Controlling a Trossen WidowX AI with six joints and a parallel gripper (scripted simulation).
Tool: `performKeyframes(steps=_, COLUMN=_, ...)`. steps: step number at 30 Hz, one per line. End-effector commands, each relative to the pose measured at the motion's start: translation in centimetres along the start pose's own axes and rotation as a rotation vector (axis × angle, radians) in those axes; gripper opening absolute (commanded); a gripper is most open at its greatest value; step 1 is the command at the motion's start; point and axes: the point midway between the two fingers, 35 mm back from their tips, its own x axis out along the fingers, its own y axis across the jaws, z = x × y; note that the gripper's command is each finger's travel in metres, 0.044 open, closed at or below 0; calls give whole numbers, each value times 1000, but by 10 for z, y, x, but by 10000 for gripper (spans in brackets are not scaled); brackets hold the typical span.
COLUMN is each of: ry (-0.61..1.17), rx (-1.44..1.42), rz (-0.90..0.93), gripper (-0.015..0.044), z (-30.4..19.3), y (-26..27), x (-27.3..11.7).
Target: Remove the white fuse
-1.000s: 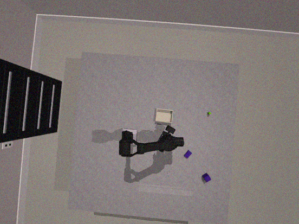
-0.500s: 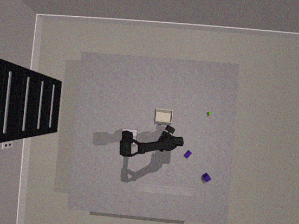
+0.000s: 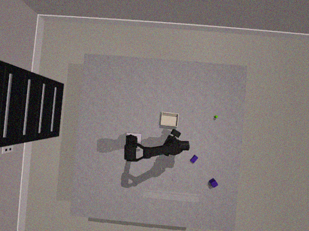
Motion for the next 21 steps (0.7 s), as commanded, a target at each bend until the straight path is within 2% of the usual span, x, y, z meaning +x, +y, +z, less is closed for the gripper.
performKeyframes(steps=1, ry=0, rx=4, rz=-4, gripper=62, z=0, y=-1, x=3)
performKeyframes(steps=4, ry=0, rx=4, rz=-4, gripper=62, z=0, y=-1, x=4)
performKeyframes(steps=13, ry=2, rx=0, rz=-1, gripper=2, z=-1, y=0, x=3)
performKeyframes(steps=21, ry=2, rx=0, rz=-1, gripper=0, z=0, y=0, x=1)
